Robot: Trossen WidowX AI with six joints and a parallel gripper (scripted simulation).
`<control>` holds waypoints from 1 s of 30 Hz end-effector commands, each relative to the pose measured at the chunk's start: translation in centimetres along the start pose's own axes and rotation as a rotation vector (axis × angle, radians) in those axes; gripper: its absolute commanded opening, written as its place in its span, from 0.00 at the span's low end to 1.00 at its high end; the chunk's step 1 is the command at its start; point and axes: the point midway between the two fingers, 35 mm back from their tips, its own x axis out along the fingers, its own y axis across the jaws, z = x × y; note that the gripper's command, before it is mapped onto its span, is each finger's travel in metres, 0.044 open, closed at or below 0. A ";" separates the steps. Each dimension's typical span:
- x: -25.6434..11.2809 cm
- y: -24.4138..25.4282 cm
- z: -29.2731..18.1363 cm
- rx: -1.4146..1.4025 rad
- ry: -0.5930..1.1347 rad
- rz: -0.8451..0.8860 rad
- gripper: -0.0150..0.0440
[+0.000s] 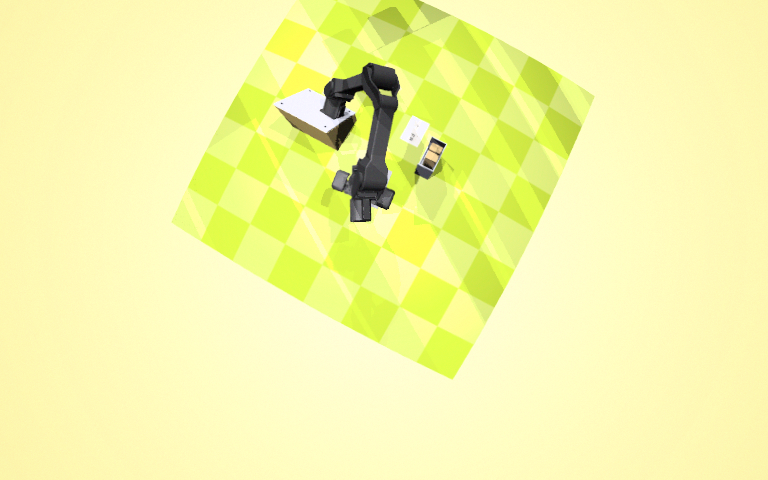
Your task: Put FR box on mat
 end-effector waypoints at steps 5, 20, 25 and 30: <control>0.4 0.2 -0.7 -0.003 -0.002 0.005 0.51; 1.8 0.2 -0.7 -0.003 -0.002 0.005 0.51; 1.6 0.2 -0.8 -0.009 0.001 0.008 0.60; 1.6 0.2 -0.8 -0.009 0.001 0.008 0.65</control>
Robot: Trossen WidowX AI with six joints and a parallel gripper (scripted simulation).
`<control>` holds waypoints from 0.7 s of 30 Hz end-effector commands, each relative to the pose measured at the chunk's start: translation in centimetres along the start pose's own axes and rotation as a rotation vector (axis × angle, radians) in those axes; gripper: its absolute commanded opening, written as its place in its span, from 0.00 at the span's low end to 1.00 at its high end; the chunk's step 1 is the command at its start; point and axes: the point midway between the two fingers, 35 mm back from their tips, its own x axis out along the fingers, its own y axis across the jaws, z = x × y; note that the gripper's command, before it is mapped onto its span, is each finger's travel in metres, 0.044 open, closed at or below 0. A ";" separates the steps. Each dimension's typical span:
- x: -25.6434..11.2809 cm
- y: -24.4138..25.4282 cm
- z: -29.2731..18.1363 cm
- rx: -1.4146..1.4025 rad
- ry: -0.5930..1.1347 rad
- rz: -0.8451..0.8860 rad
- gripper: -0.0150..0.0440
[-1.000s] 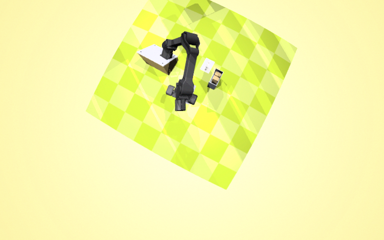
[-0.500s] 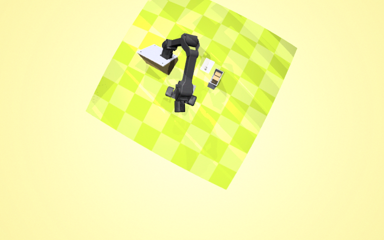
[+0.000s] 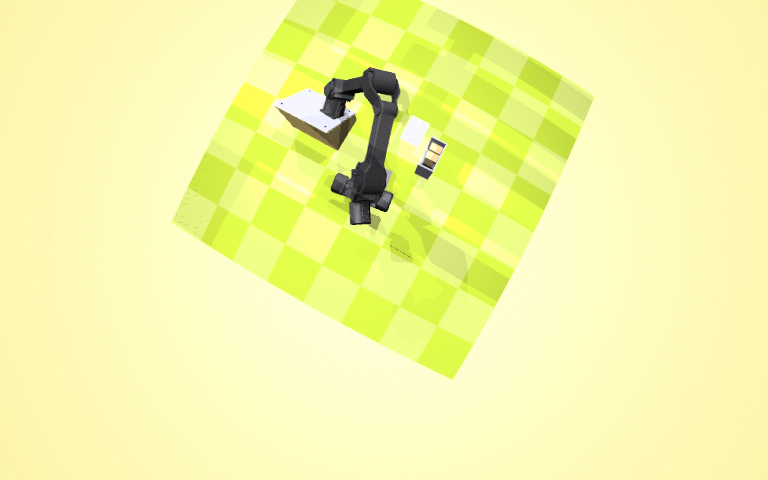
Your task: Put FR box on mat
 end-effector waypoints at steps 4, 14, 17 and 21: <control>0.0 0.0 0.0 -0.001 0.000 0.000 0.65; -1.6 0.0 0.0 0.005 0.002 -0.007 0.65; -1.7 0.1 0.1 0.003 0.046 -0.045 0.65; -3.6 0.5 0.5 -0.007 0.166 -0.154 0.65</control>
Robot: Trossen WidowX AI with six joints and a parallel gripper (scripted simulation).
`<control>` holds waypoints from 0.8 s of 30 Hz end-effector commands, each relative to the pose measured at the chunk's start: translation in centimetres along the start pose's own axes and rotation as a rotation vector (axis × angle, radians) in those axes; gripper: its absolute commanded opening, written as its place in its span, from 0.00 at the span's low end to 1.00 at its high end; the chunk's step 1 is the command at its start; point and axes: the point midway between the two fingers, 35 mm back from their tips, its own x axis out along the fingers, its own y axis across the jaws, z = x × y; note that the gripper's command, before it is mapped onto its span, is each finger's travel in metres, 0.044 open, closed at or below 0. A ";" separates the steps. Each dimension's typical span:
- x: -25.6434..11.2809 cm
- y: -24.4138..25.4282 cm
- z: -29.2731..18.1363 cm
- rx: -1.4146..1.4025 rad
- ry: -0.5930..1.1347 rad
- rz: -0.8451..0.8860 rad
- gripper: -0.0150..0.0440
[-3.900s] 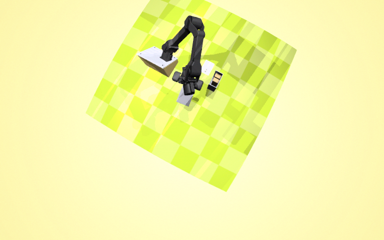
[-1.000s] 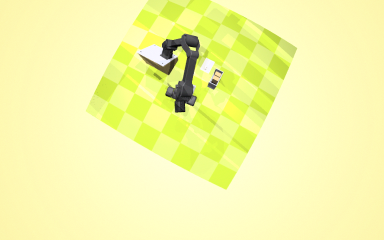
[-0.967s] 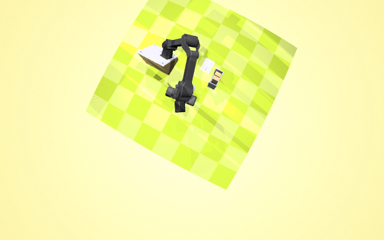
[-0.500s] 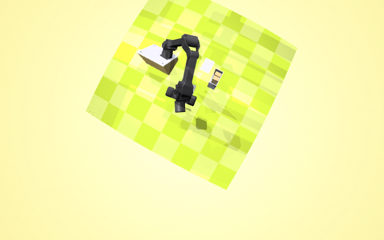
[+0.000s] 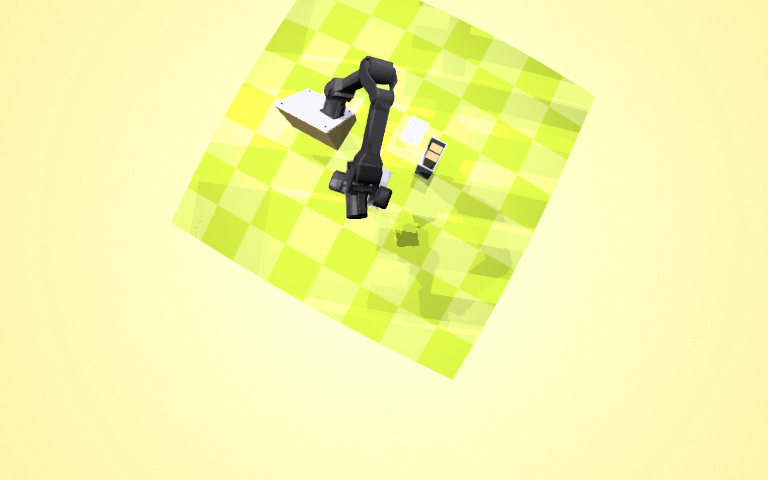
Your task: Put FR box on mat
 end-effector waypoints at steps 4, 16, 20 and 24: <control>-2.0 0.3 0.4 -0.002 0.112 -0.108 0.65; -1.6 0.2 0.2 0.019 0.076 -0.072 0.57; -1.6 0.2 0.0 0.138 0.067 -0.071 0.39; -1.6 0.2 -0.1 0.262 0.057 -0.069 0.25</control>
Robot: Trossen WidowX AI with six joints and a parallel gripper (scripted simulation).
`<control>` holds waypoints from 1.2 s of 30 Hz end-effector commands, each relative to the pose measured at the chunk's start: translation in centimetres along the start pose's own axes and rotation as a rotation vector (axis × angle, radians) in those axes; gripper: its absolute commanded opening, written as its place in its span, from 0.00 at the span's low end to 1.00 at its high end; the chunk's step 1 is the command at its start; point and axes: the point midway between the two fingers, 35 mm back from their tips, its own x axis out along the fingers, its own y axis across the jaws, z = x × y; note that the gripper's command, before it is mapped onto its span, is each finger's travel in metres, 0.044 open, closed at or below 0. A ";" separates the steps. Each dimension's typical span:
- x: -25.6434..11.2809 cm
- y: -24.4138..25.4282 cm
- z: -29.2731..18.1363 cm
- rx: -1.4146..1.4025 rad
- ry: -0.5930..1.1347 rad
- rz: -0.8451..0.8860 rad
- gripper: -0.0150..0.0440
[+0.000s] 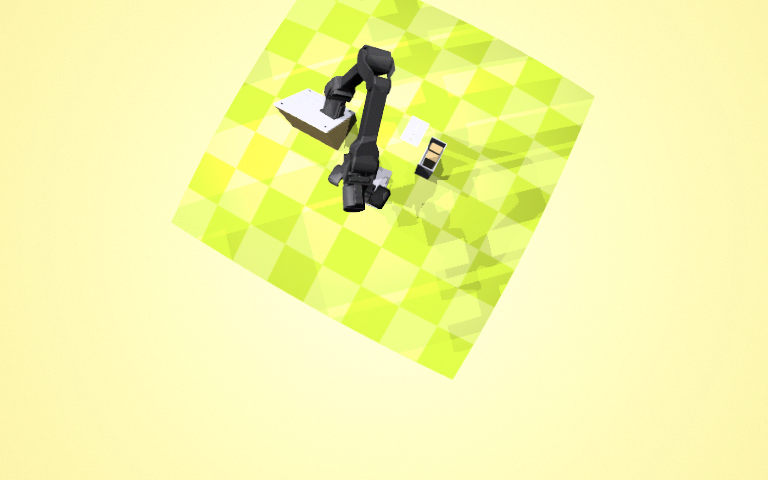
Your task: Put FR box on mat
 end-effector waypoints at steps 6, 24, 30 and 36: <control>0.2 0.0 -0.4 0.293 -0.010 0.024 0.25; 0.3 -0.2 -1.0 0.850 -0.013 0.063 0.25; 0.4 -0.3 -1.2 1.035 -0.009 0.077 0.25; 0.4 -0.3 -1.3 1.220 -0.003 0.092 0.25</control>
